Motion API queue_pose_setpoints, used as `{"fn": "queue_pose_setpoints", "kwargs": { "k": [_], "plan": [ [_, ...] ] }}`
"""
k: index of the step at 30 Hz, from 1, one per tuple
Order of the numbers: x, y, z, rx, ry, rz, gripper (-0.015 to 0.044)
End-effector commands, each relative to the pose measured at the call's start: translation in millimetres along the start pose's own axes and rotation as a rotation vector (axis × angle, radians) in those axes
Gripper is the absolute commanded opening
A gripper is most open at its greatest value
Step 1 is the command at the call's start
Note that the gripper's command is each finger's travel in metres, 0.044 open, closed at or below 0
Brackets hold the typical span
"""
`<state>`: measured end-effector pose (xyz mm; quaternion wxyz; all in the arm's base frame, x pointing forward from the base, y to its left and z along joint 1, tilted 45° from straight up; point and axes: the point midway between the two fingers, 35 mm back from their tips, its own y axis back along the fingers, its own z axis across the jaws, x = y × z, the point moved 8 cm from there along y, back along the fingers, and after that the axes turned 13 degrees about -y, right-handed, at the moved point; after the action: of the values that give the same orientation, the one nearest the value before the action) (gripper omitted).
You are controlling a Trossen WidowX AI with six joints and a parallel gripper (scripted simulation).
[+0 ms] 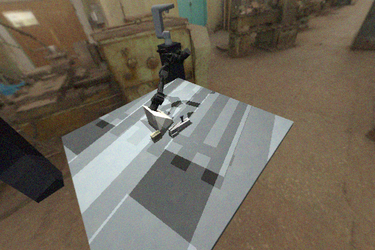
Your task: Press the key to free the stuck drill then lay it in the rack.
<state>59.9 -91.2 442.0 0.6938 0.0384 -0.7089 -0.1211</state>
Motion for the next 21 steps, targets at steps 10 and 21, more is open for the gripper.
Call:
{"fn": "queue_pose_setpoints", "kwargs": {
  "k": [10,21],
  "plan": [
    [-4,-2,-8,0.021,-0.023,-0.032,0.0137],
    [-94,-16,-114,0.072,-0.422,-0.698,0.0]
  ]
}}
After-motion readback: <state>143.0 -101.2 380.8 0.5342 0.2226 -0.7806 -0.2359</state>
